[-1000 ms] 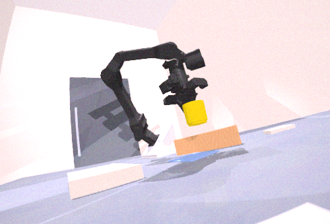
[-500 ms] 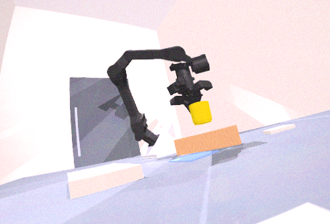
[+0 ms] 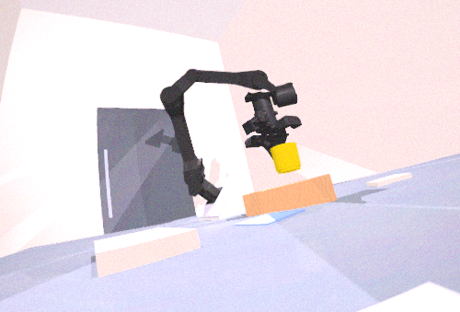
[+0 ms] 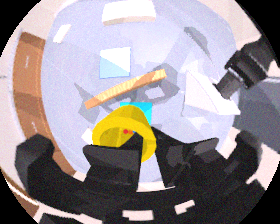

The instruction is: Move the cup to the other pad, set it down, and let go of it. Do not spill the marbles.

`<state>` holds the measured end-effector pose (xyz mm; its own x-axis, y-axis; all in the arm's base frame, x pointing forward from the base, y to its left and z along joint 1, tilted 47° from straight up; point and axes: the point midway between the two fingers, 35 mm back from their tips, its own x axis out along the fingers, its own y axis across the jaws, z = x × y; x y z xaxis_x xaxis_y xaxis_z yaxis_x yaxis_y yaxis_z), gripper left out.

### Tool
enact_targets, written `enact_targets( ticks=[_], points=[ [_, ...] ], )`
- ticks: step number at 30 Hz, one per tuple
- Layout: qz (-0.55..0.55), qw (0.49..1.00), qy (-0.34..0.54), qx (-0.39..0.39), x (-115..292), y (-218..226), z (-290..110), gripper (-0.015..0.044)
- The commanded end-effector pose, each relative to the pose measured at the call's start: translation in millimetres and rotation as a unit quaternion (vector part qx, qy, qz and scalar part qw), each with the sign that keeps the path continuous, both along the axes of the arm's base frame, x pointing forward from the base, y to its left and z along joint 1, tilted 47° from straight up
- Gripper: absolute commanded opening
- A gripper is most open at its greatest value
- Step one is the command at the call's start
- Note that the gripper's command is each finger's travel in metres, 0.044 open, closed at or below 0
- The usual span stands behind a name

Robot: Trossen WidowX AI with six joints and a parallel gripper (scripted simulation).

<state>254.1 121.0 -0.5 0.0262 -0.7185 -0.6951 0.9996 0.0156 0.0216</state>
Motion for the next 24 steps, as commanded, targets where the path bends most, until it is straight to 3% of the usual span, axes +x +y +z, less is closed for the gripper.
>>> enact_targets(
  ticks=[1,24],
  points=[
    [-0.002,1.0,0.0,0.0,-5,8,-10,0.0],
    [-0.002,1.0,0.0,0.0,-9,2,-33,0.0]
  ],
)
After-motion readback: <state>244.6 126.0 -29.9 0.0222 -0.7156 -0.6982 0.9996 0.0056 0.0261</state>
